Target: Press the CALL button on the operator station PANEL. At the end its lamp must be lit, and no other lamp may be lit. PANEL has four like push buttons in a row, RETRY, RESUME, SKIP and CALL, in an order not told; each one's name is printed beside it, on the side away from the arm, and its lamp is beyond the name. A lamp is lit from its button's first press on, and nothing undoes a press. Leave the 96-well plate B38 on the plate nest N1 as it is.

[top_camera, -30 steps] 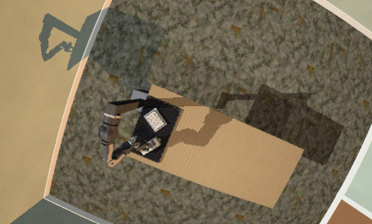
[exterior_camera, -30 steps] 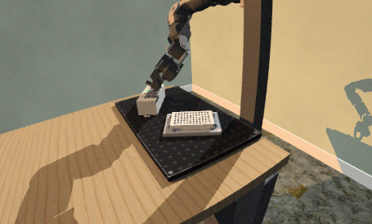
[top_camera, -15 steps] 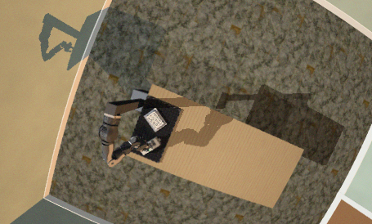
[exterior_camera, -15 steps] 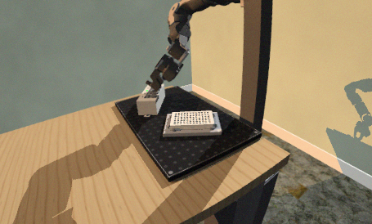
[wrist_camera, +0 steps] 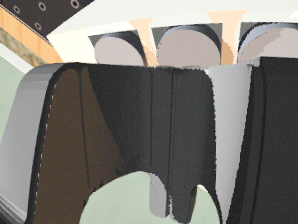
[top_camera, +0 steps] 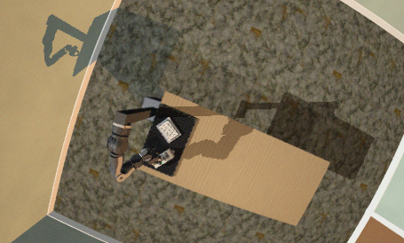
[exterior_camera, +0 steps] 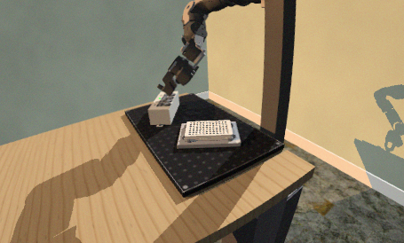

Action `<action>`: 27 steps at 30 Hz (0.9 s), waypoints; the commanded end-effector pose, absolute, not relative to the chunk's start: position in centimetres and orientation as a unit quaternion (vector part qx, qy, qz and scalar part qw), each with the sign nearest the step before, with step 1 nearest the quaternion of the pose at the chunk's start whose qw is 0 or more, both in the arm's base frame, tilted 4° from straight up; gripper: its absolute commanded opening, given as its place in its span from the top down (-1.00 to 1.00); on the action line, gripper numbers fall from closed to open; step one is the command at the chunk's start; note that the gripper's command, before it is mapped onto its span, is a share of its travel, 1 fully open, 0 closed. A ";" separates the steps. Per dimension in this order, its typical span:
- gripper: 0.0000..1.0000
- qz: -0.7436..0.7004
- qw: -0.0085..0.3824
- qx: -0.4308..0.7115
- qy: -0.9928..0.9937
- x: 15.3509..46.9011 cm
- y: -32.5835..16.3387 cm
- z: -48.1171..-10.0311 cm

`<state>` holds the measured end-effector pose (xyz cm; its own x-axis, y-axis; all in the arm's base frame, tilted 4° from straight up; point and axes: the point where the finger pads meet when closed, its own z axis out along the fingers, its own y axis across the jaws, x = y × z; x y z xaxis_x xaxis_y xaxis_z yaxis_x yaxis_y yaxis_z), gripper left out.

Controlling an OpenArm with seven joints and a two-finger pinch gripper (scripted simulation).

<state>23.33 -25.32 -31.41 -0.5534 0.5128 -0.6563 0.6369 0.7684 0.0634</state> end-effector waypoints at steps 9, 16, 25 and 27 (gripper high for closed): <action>1.00 -0.095 0.340 0.331 0.875 23.4 -25.5 -30.3; 1.00 -0.095 0.338 0.331 0.876 23.3 -25.5 -30.3; 1.00 -0.097 0.336 0.330 0.877 23.0 -25.5 -30.3; 1.00 -0.097 0.336 0.330 0.877 23.0 -25.5 -30.3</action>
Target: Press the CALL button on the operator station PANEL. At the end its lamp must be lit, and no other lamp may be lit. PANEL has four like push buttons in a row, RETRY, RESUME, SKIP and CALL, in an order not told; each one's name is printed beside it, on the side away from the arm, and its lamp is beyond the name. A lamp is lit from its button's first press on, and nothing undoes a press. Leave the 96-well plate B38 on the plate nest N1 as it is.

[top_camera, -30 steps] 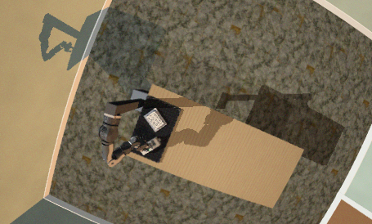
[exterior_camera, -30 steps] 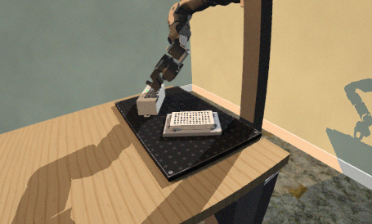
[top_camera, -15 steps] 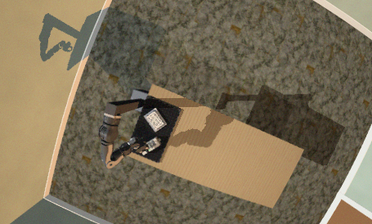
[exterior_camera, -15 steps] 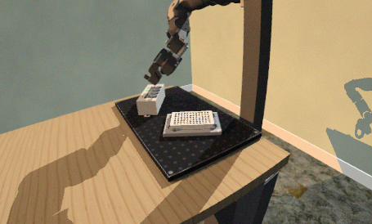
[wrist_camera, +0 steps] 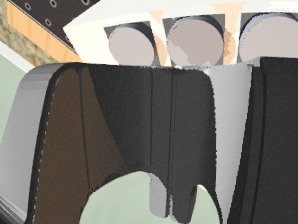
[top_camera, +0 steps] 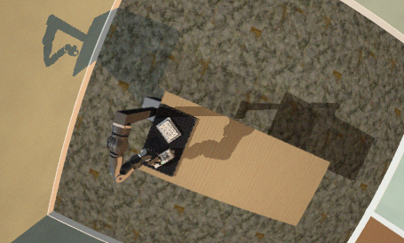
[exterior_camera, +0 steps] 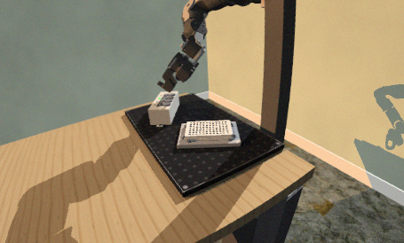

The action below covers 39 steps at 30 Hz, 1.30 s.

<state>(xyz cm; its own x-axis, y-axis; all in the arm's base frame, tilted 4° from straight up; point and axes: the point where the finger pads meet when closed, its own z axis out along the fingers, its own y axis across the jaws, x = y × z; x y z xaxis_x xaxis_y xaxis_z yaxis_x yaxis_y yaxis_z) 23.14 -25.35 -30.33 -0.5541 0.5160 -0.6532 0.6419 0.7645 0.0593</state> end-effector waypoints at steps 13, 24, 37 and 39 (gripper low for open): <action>1.00 -0.090 0.340 0.329 0.876 23.4 -25.3 -30.5; 1.00 -0.093 0.340 0.331 0.876 23.2 -25.5 -28.1; 1.00 -0.093 0.340 0.330 0.876 23.1 -25.5 -26.5; 1.00 -0.093 0.340 0.330 0.876 23.1 -25.5 -26.5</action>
